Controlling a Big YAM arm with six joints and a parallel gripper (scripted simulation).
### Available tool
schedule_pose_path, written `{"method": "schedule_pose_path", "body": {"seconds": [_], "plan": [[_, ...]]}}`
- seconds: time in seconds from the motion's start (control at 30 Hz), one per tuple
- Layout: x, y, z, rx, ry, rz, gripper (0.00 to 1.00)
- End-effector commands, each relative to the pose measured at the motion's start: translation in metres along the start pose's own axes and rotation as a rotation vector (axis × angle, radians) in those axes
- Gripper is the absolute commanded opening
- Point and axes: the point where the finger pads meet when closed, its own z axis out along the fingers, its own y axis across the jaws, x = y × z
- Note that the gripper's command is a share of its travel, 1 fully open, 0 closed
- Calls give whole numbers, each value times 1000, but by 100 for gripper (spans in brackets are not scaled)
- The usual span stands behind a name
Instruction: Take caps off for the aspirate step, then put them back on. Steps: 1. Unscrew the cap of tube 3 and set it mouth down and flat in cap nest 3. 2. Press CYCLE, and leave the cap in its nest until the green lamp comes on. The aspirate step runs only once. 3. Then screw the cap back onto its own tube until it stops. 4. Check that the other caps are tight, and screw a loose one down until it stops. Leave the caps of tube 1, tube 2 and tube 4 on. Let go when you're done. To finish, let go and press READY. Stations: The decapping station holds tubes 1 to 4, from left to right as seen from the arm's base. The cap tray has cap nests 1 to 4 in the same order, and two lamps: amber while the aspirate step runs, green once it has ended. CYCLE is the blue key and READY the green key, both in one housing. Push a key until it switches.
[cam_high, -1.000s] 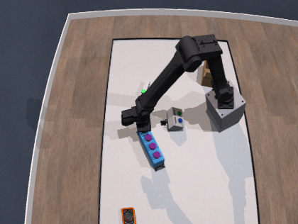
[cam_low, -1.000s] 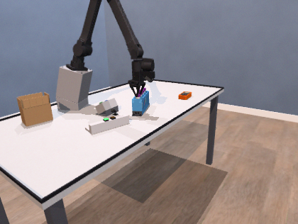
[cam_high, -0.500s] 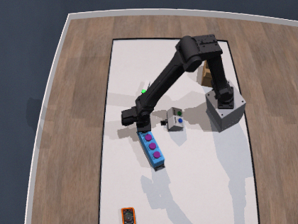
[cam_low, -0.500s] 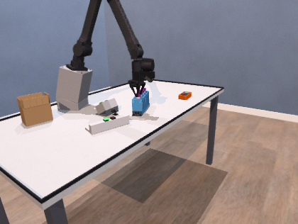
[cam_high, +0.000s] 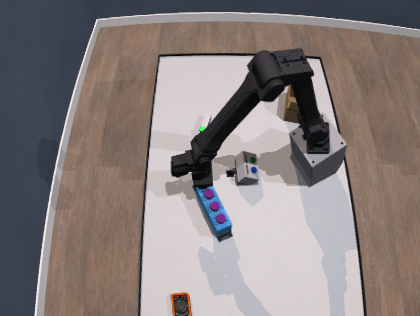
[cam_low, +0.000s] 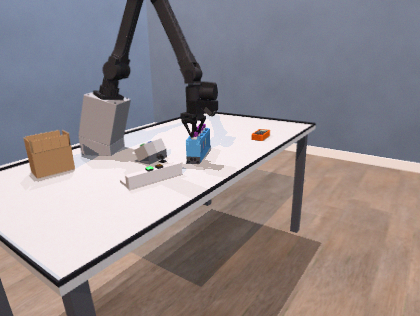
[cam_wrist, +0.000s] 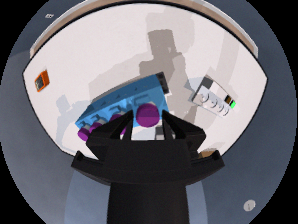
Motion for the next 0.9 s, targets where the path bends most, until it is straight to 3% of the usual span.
{"method": "schedule_pose_path", "body": {"seconds": [0.0,0.33,0.4,0.7,0.77,0.8,0.87], "plan": [[-8,3,-4,-5,-18,64,49],[-8,3,-4,-5,-18,64,49],[1,6,-14,-7,-6,67,49],[-9,0,-44,-6,-24,68,49],[-9,0,-44,-6,-24,68,49],[-3,-2,-34,1,9,71,49],[-13,0,-55,-6,-31,66,49]]}}
